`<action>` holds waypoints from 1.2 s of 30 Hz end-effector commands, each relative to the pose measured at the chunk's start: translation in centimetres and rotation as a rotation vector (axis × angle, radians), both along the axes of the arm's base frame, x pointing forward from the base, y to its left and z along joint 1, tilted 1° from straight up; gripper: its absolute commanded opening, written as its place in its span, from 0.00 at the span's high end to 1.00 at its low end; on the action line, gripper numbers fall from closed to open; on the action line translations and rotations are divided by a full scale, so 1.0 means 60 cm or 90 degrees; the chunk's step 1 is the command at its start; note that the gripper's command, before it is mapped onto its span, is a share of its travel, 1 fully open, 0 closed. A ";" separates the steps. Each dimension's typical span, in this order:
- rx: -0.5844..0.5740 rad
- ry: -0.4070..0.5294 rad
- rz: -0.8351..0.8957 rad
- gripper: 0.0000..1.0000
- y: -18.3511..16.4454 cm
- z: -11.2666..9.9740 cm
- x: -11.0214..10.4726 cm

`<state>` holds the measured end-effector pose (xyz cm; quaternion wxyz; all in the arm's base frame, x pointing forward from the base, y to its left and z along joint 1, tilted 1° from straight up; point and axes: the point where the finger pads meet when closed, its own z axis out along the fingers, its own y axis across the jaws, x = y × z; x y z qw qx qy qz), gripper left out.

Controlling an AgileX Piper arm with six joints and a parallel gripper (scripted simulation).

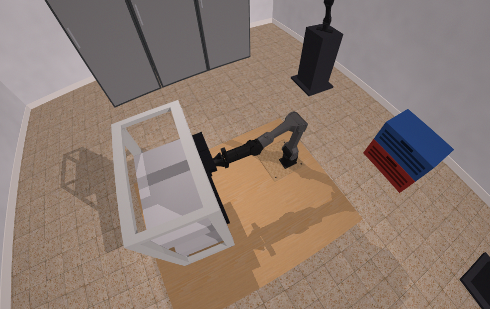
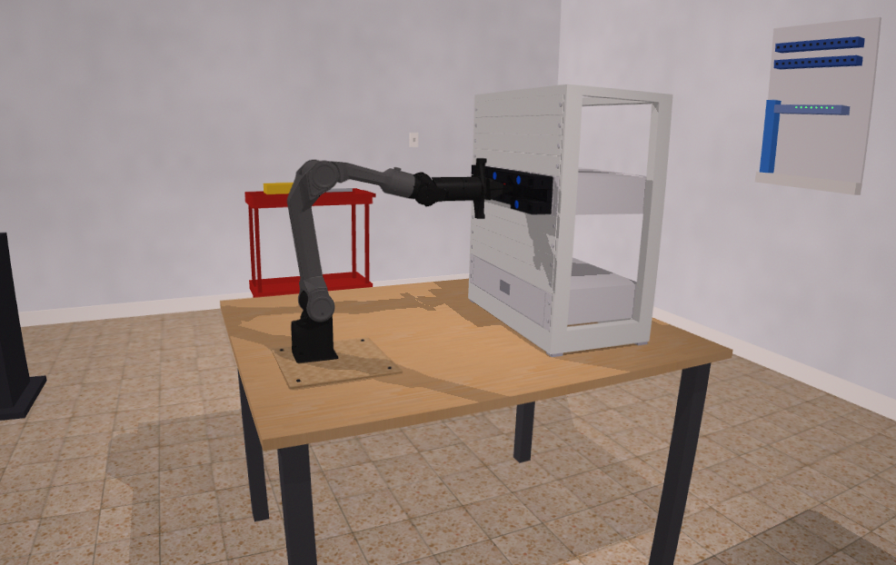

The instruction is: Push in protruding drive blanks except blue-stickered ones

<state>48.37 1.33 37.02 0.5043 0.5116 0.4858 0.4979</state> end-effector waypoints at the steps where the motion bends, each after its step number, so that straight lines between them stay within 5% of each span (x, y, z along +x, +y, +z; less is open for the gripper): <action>1: 0.000 0.004 0.000 1.00 0.000 -0.005 0.004; 36: 0.000 0.004 0.000 1.00 -0.001 -0.006 0.018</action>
